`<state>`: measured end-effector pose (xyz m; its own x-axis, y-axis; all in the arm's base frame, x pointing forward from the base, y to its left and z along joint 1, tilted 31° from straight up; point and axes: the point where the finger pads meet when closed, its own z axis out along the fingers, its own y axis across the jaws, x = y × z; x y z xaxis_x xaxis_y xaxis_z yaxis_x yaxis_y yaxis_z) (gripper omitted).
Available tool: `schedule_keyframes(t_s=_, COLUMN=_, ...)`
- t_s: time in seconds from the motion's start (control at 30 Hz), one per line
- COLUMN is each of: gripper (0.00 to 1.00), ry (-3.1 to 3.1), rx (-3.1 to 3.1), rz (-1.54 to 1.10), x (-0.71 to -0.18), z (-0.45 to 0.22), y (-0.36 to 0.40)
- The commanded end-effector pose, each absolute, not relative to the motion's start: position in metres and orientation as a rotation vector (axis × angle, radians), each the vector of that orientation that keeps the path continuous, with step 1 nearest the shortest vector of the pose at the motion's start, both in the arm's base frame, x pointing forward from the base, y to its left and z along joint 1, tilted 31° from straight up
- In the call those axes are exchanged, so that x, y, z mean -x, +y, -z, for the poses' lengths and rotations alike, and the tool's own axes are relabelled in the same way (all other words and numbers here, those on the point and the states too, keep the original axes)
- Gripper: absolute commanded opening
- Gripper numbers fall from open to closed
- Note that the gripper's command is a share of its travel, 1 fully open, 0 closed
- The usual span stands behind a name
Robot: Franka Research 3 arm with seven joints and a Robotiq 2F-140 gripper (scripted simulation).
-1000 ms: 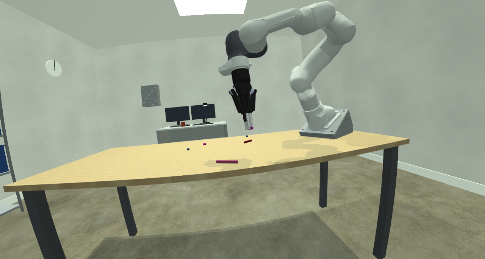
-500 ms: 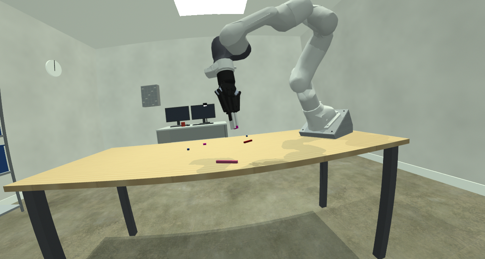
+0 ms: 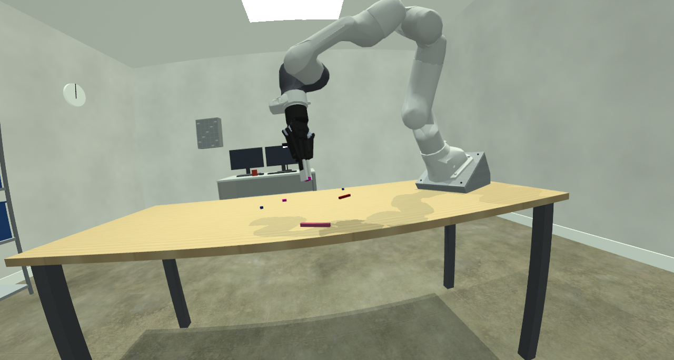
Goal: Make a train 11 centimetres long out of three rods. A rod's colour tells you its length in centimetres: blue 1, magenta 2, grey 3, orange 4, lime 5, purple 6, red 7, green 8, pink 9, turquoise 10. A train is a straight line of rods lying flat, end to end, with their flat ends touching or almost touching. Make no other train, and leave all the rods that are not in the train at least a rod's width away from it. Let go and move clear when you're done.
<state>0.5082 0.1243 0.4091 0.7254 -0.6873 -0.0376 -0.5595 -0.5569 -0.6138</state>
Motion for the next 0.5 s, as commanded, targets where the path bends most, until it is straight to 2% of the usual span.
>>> schedule_keyframes(t_s=0.0, gripper=0.12, ry=0.749, rx=2.392, rz=0.355, x=-0.527, z=-0.41, y=0.101)
schedule_keyframes(t_s=0.47, gripper=0.12, ry=0.592, rx=2.454, rz=0.442, x=-0.568, z=-0.405, y=0.038)
